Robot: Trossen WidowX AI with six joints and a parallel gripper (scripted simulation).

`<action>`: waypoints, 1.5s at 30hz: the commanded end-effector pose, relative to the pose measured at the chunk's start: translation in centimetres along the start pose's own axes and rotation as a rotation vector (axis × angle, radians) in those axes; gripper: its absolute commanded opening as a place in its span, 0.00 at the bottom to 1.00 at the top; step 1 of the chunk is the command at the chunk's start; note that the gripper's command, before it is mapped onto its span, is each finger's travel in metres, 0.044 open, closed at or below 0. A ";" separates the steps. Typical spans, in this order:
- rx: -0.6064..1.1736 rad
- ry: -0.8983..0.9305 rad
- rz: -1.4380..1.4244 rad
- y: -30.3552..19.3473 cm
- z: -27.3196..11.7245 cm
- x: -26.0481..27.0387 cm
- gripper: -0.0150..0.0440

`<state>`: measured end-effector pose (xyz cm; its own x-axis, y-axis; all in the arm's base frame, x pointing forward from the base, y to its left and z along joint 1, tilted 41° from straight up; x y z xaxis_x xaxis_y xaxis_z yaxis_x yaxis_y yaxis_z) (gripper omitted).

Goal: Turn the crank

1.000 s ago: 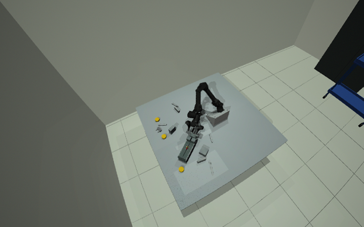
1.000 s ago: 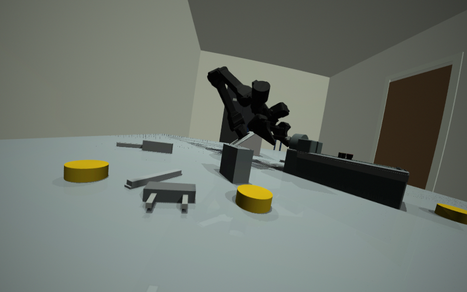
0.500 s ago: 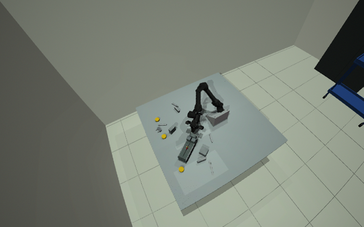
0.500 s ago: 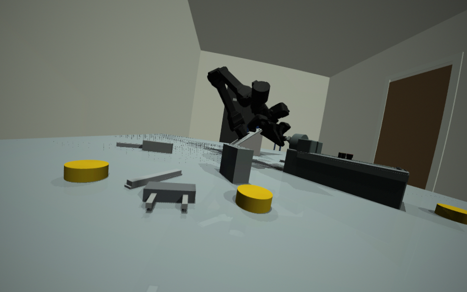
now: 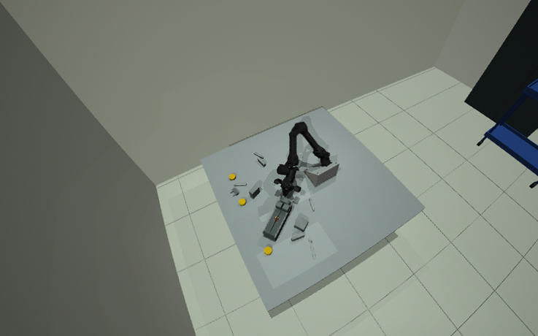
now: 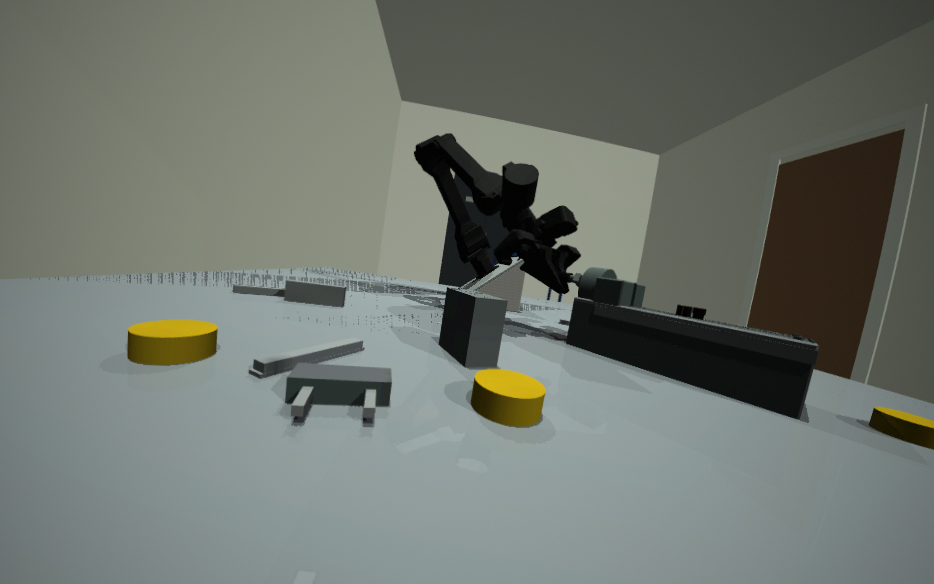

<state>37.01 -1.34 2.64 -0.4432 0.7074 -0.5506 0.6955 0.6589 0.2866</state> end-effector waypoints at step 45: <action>0.005 -0.003 0.003 -3.1 3.1 1.9 0.25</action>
<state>36.09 -3.00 -0.97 -0.4289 0.7055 -0.5641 0.6954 0.6565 0.2922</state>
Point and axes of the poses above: the point midway between the two fingers, 35 mm back from their tips, its own z axis out along the fingers, its own x axis across the jaws, y = z × x, the point moved 5 cm from there along -z, back along the fingers, and after that the axes turned 1 degree about -z, right-handed, at the moved point
